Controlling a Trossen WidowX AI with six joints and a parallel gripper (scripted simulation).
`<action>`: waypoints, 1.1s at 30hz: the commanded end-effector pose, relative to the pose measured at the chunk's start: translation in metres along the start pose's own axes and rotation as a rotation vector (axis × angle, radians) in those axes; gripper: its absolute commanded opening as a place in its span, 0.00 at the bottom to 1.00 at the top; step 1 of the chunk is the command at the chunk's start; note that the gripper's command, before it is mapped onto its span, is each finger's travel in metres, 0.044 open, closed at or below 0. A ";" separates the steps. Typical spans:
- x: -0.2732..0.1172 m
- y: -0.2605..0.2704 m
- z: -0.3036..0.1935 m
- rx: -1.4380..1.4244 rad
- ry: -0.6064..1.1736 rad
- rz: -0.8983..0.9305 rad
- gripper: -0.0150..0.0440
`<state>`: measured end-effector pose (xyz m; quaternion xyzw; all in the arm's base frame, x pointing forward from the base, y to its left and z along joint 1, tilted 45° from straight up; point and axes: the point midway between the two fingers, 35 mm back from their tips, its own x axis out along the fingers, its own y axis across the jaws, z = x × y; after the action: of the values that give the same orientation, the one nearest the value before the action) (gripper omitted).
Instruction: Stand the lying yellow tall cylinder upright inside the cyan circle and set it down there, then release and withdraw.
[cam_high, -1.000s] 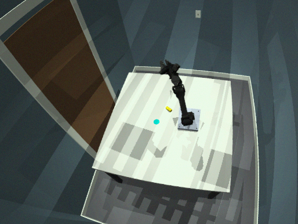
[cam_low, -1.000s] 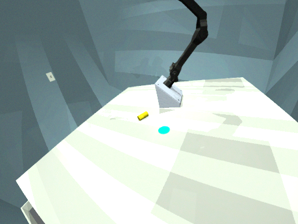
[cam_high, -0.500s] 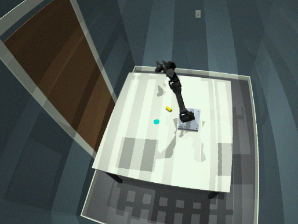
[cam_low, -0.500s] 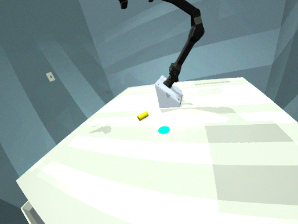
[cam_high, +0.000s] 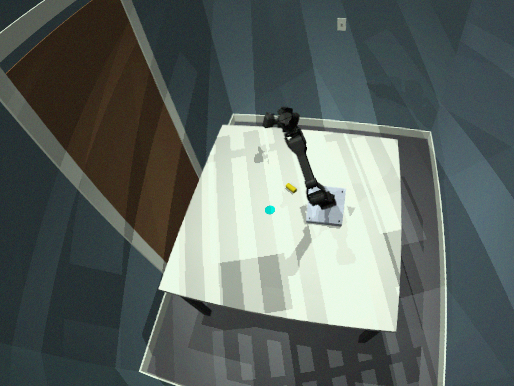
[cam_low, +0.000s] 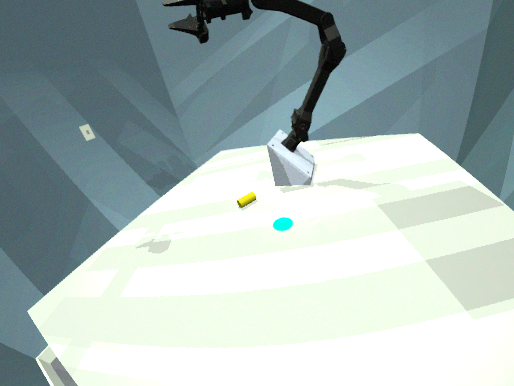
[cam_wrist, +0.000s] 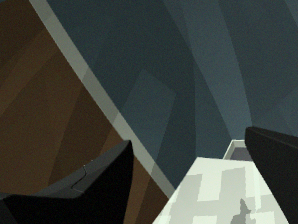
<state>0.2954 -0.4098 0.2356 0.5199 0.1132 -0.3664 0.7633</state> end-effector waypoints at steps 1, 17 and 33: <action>0.016 -0.013 -0.020 -0.026 0.073 -0.031 0.78; 0.059 -0.054 -0.105 -0.162 0.364 -0.125 0.78; 0.075 -0.094 -0.192 -0.291 0.669 -0.177 0.78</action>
<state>0.3261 -0.3046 0.0596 0.4855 0.4263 -0.2377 0.7253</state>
